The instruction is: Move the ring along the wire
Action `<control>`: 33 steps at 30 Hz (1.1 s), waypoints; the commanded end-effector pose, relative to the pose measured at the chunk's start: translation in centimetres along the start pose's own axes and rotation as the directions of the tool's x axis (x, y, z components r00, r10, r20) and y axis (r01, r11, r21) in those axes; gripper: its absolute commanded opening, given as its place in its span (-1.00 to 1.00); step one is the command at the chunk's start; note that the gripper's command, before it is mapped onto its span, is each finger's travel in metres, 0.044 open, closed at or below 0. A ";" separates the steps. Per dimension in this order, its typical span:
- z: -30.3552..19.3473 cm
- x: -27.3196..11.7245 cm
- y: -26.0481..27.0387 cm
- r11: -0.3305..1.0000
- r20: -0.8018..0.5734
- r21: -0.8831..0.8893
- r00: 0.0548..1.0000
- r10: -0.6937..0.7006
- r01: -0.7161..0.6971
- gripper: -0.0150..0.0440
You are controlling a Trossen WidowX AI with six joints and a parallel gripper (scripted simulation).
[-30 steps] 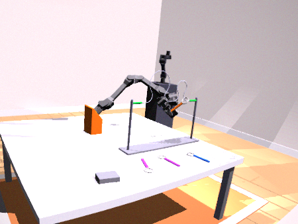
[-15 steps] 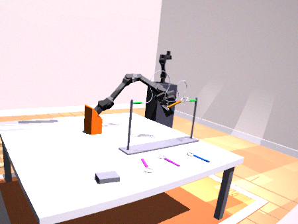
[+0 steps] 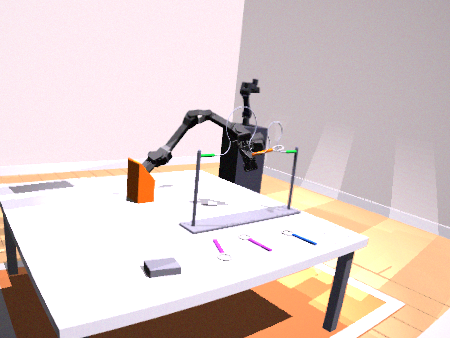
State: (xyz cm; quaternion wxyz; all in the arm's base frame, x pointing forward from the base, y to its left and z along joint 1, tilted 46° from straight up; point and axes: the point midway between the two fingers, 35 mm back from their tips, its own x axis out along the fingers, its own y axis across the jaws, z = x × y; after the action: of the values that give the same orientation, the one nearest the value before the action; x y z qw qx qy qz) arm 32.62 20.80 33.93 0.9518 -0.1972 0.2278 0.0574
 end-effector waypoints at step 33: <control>1.3 -1.0 -7.0 0.910 0.044 -0.361 0.978 -0.203 0.205 -1.00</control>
State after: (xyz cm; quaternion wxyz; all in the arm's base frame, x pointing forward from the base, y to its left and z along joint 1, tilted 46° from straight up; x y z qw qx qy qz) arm 33.71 15.65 37.06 0.9047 -0.3784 0.1956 0.0092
